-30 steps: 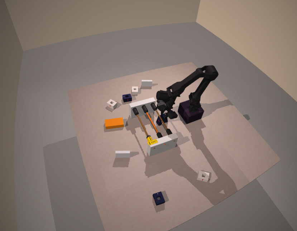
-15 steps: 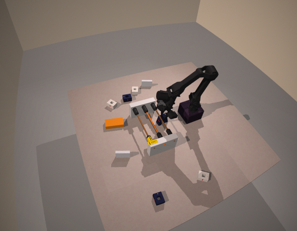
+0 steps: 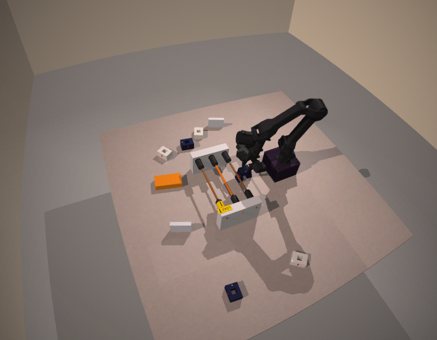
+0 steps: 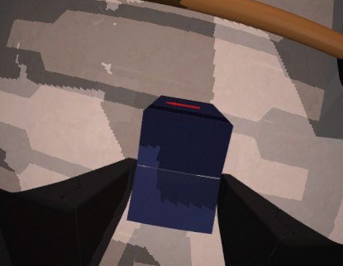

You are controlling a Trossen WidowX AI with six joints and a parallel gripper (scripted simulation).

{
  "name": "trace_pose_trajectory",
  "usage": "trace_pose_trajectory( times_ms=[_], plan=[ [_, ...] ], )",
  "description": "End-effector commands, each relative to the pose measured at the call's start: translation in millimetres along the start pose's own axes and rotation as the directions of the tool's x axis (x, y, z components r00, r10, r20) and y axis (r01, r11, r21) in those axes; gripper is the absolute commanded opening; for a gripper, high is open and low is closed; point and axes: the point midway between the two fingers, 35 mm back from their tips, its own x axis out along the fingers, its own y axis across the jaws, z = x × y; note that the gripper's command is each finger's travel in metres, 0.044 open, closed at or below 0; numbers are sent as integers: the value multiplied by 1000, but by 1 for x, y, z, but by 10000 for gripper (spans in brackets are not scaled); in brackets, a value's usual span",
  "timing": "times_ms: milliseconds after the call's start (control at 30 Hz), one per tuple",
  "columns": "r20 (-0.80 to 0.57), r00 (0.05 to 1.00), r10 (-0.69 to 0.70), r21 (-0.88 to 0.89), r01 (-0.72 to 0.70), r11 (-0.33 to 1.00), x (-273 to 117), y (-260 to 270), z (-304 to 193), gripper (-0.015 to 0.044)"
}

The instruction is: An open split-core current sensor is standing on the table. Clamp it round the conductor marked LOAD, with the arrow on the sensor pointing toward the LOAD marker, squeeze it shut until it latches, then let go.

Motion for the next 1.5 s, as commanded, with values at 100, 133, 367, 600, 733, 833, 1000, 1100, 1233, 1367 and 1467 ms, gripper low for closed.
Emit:
trace_pose_trajectory(
  times_ms=[100,133,367,600,733,833,1000,1100,1233,1367,1467],
  plan=[
    [5,1000,2,-3,-2,1000,-4,2,-18,0],
    [5,1000,2,-3,-2,1000,-4,2,-18,0],
    [-2,1000,-1,3,1,1000,-2,2,-17,53],
    [-2,1000,-1,3,1,1000,-2,2,-17,236],
    [-2,1000,-1,3,1,1000,-2,2,-17,329],
    [-2,1000,-1,3,1,1000,-4,1,-16,329],
    [3,1000,1,-3,-1,1000,-56,2,-19,329],
    [4,1000,2,-3,-2,1000,-58,2,-19,329],
    [1,1000,2,13,-2,1000,-58,2,-19,320],
    [-50,999,7,318,9,948,-59,2,-15,320],
    [-95,995,10,564,46,824,-59,2,-10,320]
  ],
)
